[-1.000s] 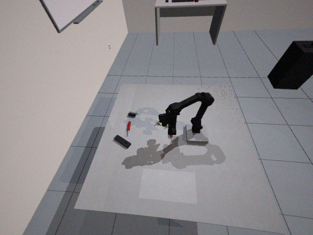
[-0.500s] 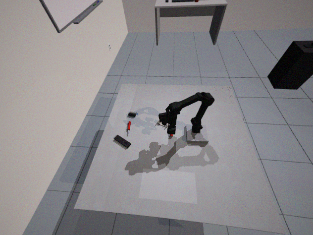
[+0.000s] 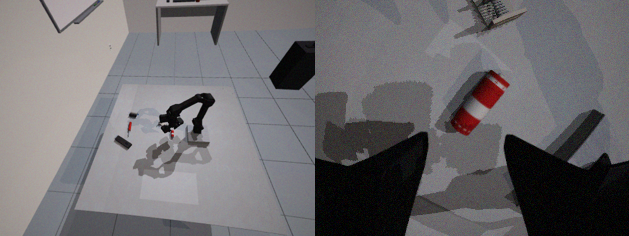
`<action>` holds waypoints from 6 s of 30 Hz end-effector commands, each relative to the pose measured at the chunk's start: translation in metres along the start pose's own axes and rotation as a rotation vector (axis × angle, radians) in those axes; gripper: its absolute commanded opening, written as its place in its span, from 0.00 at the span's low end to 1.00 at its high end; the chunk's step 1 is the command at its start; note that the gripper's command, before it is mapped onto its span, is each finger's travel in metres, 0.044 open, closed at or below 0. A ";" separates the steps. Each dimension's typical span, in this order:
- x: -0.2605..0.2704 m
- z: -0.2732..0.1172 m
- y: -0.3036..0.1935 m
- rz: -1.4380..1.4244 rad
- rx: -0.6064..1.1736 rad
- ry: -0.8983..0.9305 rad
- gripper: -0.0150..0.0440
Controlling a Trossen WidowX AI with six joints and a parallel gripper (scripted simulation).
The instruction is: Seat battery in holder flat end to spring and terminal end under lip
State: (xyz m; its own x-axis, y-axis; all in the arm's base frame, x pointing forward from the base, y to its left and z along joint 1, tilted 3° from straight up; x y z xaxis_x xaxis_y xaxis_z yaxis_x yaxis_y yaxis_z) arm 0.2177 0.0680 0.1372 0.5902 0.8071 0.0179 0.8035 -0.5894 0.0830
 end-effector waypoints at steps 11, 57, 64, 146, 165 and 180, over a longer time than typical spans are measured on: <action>-0.013 0.031 0.002 0.595 0.007 -0.022 0.67; -0.014 0.082 0.001 0.595 0.006 -0.023 0.49; -0.014 0.082 0.001 0.595 0.006 -0.023 0.41; -0.041 0.045 0.127 -0.537 -0.258 -0.014 0.40; -0.043 0.054 0.121 -0.538 -0.354 -0.007 0.40; -0.045 0.061 0.115 -0.537 -0.446 -0.002 0.40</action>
State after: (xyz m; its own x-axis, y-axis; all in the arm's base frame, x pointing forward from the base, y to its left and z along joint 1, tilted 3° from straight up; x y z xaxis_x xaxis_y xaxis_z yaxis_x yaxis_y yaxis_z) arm 0.2922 -0.0383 0.0892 0.1214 0.9838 -0.1322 0.8812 -0.0455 0.4705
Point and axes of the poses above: the point midway between the two fingers, 35 mm back from their tips, its own z axis out along the fingers, its own x axis across the jaws, y = z × x, the point moved 4 cm from there along -z, back along the fingers, and after that the axes turned 14 degrees about -z, right-handed, at the moved point
